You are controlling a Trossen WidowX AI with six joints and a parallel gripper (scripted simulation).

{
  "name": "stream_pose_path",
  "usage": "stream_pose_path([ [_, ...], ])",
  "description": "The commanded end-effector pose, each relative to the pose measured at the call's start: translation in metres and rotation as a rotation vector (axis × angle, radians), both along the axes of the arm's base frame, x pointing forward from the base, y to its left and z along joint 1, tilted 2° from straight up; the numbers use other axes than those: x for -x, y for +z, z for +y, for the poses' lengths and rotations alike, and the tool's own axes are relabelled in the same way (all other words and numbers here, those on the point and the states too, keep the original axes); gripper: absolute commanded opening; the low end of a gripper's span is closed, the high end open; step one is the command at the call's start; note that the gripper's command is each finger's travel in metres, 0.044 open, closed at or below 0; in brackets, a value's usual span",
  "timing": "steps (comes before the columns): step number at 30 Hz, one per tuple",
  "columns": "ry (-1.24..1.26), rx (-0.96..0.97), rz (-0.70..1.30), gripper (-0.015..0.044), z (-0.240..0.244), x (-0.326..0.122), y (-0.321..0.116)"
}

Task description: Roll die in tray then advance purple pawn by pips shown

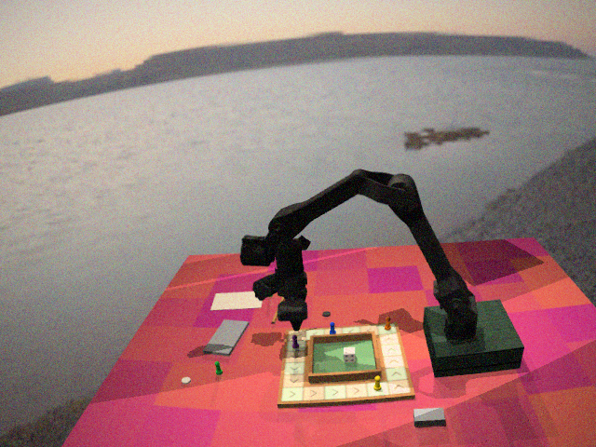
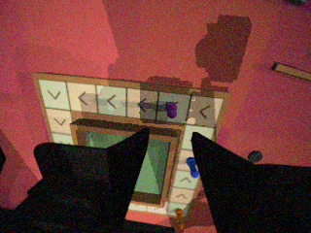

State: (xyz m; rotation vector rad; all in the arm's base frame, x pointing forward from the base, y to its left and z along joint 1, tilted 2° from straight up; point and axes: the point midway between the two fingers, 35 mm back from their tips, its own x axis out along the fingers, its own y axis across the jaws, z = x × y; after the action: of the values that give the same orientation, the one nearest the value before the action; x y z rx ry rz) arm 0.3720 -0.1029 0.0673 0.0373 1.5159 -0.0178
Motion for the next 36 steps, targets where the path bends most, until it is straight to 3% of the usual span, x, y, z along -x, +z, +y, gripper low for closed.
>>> stream_pose_path([
  [1, 0.015, 0.004, 0.000, 0.0200, -0.003, -0.007, 0.000],
  [36, 0.015, 0.004, 0.000, 0.0200, -0.002, -0.011, -0.056],
])
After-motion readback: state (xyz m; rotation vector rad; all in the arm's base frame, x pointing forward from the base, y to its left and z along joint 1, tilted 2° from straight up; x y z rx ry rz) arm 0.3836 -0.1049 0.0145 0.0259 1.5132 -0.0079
